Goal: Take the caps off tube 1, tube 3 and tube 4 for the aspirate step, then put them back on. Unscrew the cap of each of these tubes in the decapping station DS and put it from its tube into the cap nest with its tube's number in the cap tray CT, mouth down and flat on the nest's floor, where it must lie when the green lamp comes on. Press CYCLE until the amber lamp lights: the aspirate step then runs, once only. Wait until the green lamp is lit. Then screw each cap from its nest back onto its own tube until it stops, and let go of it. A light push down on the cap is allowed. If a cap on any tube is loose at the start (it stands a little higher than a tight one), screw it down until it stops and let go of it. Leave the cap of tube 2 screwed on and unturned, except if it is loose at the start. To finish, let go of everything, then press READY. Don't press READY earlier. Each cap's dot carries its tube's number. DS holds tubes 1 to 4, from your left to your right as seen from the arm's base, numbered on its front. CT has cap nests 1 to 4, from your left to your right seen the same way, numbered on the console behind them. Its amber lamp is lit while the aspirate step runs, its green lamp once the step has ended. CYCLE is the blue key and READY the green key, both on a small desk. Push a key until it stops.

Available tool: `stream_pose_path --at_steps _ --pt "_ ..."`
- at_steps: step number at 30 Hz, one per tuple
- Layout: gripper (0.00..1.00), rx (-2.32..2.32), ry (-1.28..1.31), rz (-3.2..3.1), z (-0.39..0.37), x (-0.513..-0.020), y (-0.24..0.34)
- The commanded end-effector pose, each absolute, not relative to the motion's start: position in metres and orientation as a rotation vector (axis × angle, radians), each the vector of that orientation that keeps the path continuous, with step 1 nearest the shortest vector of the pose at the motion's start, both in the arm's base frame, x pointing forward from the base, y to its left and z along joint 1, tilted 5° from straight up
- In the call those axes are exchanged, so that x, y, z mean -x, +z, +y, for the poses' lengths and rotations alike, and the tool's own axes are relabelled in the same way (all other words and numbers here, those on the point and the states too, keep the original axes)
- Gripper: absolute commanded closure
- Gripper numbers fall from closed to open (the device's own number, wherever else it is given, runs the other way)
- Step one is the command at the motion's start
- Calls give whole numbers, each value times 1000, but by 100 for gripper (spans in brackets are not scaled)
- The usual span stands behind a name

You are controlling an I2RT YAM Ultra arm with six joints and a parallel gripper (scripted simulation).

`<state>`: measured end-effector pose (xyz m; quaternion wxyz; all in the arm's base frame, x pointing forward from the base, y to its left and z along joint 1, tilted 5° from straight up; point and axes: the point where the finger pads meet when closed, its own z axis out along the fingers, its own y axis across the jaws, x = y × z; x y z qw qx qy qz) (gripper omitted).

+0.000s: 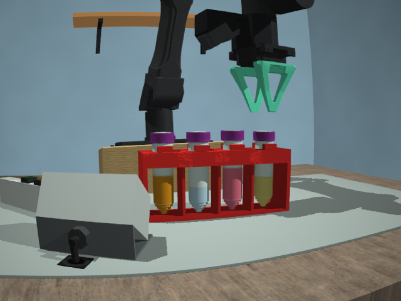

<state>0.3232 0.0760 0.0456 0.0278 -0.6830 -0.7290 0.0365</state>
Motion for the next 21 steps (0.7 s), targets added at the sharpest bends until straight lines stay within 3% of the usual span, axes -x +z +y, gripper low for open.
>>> stream_pose_path --at_steps 1,21 --pt "51 2134 91 -2246 77 -328 51" --pt "51 2134 91 -2246 76 -326 19"
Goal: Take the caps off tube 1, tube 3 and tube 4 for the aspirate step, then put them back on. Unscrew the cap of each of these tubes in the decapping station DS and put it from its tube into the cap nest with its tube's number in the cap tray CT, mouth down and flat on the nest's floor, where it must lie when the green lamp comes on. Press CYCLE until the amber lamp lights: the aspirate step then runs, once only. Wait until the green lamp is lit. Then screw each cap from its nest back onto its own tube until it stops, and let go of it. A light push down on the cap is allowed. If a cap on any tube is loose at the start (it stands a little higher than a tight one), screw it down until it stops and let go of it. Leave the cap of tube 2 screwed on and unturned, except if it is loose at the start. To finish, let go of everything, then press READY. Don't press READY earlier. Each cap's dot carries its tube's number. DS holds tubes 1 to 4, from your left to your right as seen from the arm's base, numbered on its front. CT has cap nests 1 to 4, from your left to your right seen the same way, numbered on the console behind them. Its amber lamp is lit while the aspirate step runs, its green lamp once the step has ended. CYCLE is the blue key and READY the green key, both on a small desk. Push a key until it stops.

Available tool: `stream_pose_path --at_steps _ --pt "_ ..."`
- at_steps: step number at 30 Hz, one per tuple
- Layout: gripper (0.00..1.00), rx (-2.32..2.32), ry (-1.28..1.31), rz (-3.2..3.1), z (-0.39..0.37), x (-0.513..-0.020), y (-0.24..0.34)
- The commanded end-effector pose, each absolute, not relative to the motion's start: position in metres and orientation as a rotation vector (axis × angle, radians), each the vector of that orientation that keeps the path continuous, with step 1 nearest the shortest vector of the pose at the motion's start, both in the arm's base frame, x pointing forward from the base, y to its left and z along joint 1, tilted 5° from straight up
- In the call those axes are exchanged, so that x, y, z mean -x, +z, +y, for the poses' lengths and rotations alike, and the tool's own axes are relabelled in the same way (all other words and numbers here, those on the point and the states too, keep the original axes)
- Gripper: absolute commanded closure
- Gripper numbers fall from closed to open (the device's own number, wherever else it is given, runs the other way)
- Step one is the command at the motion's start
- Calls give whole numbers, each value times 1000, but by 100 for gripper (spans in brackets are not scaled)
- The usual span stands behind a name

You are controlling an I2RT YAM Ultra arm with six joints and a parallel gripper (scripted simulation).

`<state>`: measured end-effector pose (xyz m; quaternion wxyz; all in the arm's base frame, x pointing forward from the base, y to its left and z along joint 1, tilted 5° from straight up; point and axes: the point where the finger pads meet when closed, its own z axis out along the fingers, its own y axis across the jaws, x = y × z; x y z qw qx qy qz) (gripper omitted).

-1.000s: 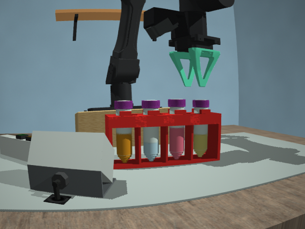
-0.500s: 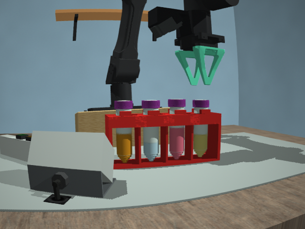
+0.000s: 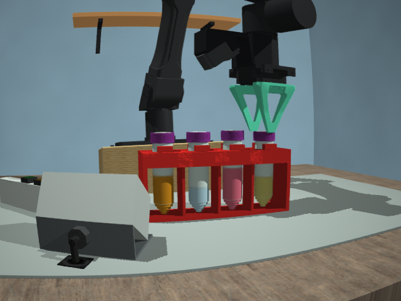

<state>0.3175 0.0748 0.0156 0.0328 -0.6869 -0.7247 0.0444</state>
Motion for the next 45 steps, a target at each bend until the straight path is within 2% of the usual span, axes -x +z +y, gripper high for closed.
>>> stream_pose_path --at_steps 1,34,35,45 --pt "51 2134 91 -2246 76 -326 16" --pt "51 2134 91 -2246 75 -325 6" --pt "100 2134 91 -2246 75 -325 6" --pt "100 2134 91 -2246 75 -325 6"
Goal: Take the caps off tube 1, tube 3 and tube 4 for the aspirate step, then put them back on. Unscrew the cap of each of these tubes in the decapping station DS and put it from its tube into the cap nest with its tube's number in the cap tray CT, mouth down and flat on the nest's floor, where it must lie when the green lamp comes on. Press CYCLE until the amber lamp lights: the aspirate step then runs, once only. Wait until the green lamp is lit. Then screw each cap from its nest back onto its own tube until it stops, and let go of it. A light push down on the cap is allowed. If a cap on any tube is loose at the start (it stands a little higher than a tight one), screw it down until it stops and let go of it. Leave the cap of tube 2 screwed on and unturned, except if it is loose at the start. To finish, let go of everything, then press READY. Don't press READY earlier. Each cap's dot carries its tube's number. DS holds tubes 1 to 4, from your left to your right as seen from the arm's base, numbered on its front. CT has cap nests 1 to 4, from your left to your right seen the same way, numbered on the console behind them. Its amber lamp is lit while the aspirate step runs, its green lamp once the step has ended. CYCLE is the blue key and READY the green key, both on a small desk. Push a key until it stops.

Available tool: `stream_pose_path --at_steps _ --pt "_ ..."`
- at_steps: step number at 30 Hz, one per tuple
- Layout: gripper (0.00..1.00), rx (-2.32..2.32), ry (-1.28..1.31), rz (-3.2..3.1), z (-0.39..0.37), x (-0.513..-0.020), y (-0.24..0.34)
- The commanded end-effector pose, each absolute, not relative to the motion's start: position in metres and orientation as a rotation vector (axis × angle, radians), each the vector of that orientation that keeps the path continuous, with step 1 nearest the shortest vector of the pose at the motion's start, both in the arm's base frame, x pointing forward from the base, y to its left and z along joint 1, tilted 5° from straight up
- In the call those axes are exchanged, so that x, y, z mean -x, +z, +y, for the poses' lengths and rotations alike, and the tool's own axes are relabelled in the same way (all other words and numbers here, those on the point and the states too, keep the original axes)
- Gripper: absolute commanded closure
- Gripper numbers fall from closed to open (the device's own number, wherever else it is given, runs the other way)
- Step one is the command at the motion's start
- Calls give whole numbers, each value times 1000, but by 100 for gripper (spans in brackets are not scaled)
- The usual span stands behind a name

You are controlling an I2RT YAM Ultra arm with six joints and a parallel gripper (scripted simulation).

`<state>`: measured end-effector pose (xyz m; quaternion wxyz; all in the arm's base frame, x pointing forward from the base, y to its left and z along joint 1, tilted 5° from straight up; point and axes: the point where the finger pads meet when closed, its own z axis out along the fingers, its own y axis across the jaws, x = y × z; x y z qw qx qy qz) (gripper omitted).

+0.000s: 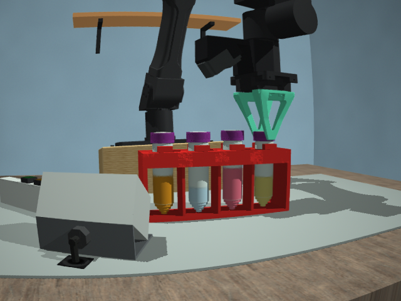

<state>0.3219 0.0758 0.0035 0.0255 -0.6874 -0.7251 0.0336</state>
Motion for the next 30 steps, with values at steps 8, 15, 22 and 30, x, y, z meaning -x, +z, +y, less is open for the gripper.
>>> stream_pose_path --at_steps 8,15,22,30 --pt "100 1896 84 -2443 75 -325 7" --pt "100 1438 70 -2729 75 -325 7" --pt "100 1012 56 -2907 75 -325 7" --pt "100 490 38 -3034 75 -325 7"
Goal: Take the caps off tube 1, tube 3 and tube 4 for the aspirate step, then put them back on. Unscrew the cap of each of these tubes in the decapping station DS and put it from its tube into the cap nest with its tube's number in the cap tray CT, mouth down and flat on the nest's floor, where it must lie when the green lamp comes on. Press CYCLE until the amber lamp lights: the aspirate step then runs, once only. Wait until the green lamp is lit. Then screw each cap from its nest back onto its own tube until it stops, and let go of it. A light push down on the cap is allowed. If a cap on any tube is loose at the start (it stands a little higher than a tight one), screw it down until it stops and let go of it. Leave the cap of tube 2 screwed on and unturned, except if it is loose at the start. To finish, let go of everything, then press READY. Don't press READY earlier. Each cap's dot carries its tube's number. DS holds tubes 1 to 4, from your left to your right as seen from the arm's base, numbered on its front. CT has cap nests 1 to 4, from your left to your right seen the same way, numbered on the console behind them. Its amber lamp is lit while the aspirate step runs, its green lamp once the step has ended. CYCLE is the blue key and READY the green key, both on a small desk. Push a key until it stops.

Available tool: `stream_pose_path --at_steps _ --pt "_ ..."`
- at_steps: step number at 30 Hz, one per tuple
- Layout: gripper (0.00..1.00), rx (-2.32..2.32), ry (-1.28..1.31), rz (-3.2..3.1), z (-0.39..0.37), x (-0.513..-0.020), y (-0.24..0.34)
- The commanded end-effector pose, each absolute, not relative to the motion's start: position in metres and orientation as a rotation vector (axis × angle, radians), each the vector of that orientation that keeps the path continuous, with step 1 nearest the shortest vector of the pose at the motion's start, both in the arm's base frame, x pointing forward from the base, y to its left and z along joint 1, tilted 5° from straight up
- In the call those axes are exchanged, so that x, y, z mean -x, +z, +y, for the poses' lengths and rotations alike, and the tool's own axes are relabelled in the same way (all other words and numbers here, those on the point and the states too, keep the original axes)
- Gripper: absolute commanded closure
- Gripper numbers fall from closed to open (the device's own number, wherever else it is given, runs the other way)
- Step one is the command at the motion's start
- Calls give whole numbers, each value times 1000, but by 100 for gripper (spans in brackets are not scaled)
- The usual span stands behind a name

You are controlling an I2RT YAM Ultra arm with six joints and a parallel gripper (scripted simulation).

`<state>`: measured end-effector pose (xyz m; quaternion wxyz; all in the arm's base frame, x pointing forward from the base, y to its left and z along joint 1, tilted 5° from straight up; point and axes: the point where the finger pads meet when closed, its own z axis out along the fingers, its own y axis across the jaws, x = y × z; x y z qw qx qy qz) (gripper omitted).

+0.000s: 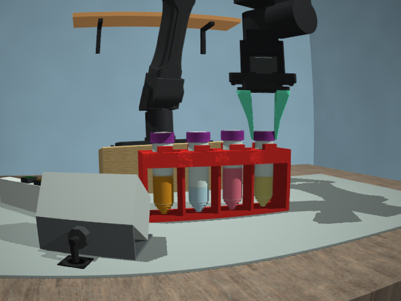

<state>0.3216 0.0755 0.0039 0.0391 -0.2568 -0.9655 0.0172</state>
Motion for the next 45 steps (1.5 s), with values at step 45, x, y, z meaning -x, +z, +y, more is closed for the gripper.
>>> stream_pose_path --at_steps 45 --pt "100 -2243 -66 -2114 75 -325 8"
